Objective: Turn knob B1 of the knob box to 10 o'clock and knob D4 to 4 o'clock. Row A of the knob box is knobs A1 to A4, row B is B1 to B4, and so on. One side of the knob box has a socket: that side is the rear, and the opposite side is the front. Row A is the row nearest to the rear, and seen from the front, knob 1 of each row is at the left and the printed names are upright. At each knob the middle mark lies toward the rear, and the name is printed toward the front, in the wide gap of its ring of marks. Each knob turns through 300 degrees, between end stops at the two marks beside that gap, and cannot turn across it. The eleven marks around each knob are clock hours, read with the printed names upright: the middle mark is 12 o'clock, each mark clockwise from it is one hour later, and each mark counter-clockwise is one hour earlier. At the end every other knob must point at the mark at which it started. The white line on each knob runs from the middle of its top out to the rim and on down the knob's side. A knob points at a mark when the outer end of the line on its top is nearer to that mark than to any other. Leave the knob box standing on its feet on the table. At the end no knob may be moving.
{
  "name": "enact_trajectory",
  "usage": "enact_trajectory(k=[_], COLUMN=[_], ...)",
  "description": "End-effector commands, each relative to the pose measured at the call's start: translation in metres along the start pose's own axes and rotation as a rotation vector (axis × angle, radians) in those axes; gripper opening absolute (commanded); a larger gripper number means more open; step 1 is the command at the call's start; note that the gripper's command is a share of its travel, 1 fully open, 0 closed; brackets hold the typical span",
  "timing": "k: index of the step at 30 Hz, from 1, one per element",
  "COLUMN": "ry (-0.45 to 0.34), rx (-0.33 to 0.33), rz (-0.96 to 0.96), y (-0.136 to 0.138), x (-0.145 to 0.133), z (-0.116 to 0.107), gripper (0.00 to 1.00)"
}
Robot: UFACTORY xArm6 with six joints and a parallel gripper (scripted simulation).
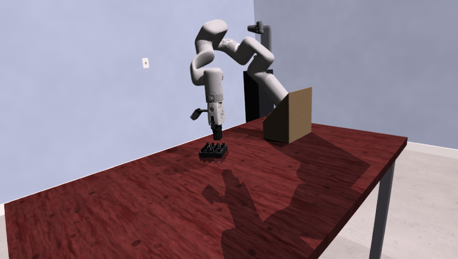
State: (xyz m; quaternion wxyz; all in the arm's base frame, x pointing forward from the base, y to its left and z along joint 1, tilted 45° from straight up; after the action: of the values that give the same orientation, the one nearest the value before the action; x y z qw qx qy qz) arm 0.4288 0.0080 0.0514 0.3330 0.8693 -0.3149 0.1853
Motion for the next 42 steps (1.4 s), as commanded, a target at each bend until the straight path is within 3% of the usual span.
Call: enact_trajectory(k=[1, 42], ry=[0.002, 0.003], rx=[0.003, 0.002], rz=[0.001, 0.001], y=[-0.001, -0.001], x=[0.001, 0.001], z=[-0.001, 0.010], gripper=[0.19, 0.19])
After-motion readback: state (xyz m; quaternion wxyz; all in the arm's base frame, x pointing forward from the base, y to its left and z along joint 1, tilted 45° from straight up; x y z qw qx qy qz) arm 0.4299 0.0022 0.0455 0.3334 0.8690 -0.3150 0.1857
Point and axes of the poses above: the point where the finger pads meet when closed, its own z axis out along the fingers, its own y axis across the jaws, x = y × z, the point moved 6 cm from there along -z, back along the fingers, and after that the axes turned 12 degrees about -z, right-handed, at the moved point
